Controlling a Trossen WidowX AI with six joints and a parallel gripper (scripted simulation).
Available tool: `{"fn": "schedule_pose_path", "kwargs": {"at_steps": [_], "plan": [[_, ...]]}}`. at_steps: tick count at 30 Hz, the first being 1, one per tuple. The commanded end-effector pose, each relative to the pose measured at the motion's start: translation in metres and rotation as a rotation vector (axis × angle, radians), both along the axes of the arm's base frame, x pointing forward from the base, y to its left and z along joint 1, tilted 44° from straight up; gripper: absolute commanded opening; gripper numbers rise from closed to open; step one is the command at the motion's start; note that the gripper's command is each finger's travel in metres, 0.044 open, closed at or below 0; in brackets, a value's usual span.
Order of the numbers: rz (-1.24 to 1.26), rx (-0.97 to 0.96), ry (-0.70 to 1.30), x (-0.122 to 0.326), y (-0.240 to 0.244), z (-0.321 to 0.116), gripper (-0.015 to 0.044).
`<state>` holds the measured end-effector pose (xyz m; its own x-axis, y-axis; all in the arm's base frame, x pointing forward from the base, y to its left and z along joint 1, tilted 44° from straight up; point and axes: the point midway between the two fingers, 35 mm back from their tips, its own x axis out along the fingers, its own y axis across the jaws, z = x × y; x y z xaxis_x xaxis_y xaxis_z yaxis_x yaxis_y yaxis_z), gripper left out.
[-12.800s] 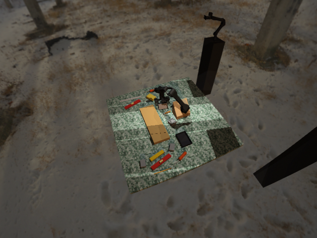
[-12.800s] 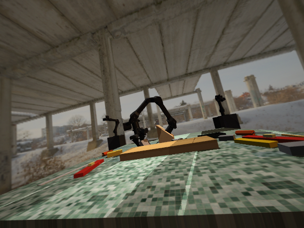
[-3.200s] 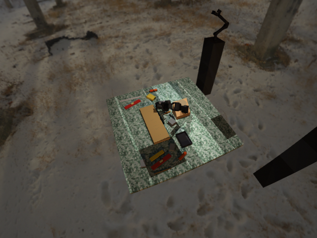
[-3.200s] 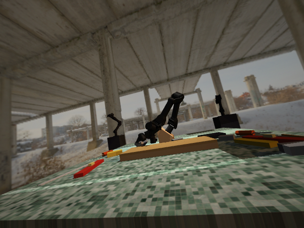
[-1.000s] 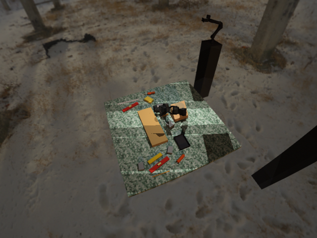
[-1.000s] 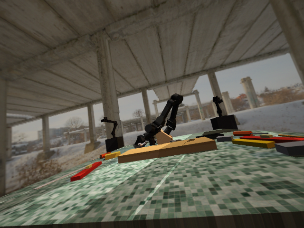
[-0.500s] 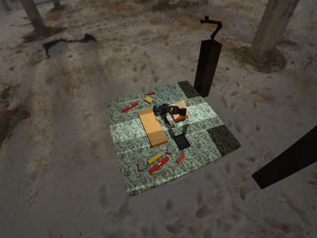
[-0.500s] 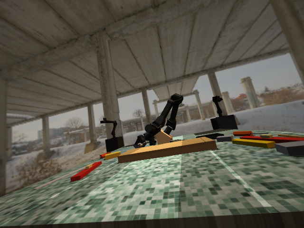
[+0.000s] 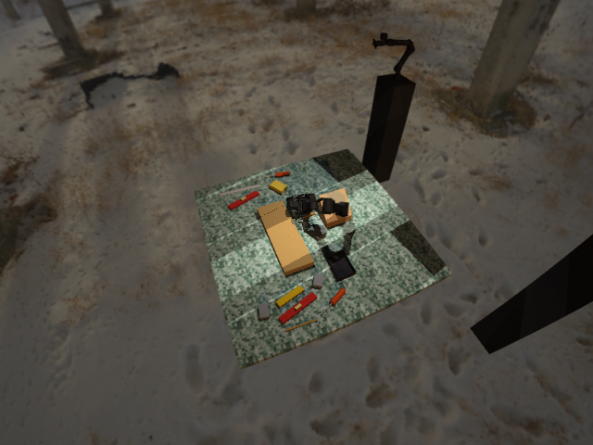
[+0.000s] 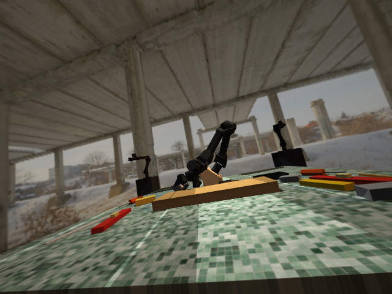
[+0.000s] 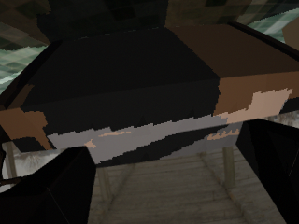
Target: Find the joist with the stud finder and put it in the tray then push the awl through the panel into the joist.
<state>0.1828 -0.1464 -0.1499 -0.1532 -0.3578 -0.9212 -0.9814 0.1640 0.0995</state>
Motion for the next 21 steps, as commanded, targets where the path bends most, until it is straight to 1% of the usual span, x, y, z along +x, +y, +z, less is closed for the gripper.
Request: {"fn": "schedule_pose_path", "kwargs": {"at_steps": [1,21], "plan": [[0.003,0.016,-0.005,0.0007,0.0035,-0.0010,0.0378],[0.003,0.016,-0.005,0.0018,0.0058,0.0006,0.0378]]}}
